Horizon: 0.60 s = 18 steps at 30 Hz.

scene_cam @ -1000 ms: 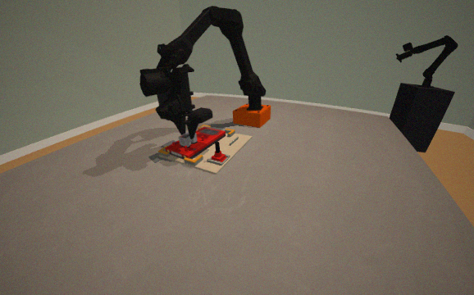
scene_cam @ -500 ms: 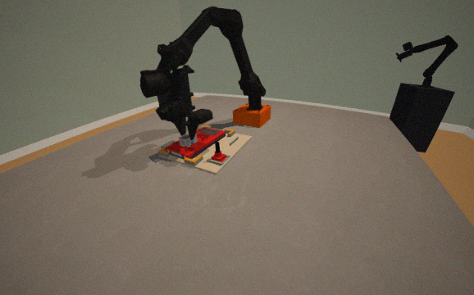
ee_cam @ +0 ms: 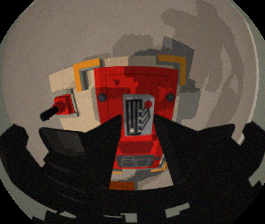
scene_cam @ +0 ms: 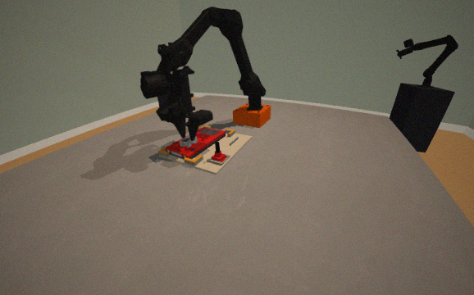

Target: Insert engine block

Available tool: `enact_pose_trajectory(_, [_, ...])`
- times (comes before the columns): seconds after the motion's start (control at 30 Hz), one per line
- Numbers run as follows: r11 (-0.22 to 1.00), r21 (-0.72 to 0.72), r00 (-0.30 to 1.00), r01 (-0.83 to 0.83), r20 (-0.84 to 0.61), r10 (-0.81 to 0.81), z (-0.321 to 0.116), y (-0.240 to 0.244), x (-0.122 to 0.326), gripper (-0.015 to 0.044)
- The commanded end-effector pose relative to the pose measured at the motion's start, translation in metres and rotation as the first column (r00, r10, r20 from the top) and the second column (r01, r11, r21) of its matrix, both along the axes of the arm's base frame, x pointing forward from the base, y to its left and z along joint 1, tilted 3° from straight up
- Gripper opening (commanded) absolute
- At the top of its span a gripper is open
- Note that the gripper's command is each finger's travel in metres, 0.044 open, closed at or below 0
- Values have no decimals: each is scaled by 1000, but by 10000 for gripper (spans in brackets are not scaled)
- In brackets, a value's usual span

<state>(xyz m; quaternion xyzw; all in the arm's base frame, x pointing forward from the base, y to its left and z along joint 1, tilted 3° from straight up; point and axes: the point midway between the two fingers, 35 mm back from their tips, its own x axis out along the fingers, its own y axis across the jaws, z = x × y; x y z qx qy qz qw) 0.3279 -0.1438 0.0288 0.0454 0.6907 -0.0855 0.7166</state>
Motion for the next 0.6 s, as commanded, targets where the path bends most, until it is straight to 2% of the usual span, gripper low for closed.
enact_pose_trajectory(0.0, [1000, -1, 1000, 0, 0, 0, 0, 0, 0, 263])
enact_pose_trajectory(0.23, [1000, -1, 1000, 0, 0, 0, 0, 0, 0, 440])
enact_pose_trajectory(0.57, [1000, -1, 1000, 0, 0, 0, 0, 0, 0, 440])
